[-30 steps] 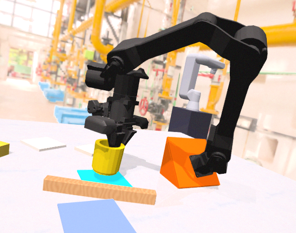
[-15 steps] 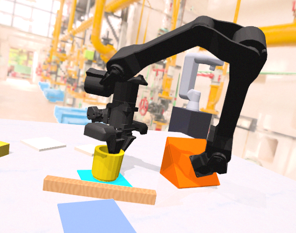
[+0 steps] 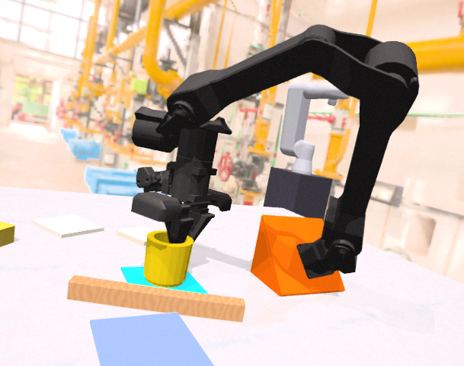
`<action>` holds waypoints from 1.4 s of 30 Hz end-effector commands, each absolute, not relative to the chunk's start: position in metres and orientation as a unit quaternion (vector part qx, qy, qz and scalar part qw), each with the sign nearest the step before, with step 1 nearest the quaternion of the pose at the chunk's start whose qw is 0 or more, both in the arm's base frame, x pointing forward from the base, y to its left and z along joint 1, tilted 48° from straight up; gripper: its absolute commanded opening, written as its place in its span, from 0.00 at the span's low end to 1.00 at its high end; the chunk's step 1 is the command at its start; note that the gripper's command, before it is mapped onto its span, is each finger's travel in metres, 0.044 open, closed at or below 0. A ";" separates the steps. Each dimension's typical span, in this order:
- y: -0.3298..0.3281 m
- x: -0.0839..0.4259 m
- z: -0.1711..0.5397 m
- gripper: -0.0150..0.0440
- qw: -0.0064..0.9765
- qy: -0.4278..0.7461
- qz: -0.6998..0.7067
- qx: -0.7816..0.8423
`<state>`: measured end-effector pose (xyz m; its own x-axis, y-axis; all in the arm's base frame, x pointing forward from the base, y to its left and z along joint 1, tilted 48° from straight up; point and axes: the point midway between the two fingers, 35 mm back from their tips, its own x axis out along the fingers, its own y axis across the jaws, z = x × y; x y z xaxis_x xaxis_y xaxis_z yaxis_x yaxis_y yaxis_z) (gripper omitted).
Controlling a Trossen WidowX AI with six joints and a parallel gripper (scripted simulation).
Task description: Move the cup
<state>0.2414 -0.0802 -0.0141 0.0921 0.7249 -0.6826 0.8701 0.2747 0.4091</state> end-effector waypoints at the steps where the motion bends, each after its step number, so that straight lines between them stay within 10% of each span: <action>1: -0.081 0.242 -0.014 0.50 0.437 0.669 -0.083 0.596; 42: -0.114 0.236 0.017 0.50 0.434 0.668 -0.086 0.599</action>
<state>0.2353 -0.1083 0.0125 0.0875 0.7319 -0.6758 0.8787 0.2629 0.3985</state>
